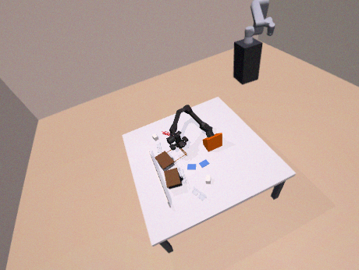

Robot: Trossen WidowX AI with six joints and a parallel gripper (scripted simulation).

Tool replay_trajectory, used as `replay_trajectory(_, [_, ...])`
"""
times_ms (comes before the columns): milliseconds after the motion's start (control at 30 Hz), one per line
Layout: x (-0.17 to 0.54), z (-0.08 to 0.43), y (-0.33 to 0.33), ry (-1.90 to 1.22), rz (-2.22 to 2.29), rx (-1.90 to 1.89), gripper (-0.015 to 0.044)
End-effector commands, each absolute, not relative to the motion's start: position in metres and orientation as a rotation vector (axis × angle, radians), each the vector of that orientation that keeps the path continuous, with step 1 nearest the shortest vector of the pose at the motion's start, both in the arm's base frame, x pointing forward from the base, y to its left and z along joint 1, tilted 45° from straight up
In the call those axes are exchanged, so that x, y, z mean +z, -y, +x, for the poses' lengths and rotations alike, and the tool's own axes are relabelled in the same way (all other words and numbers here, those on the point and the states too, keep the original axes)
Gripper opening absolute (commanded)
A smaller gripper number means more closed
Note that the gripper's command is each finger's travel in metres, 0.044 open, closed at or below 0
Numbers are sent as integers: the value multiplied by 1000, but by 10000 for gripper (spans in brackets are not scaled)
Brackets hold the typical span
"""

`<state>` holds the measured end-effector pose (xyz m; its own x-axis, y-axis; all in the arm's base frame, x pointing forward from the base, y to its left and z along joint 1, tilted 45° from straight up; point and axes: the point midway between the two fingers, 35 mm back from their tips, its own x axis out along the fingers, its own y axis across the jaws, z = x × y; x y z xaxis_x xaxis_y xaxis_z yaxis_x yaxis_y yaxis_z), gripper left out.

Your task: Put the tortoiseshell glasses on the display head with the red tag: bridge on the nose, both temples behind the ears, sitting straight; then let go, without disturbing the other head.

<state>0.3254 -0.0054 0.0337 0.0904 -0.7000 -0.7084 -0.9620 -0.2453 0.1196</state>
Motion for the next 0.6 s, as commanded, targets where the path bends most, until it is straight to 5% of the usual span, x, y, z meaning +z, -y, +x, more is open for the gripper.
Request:
replay_trajectory(0, [34,333,4,-1635,-2007,950,0])
replay_trajectory(567, [31,357,-2,-1634,-2007,948,0])
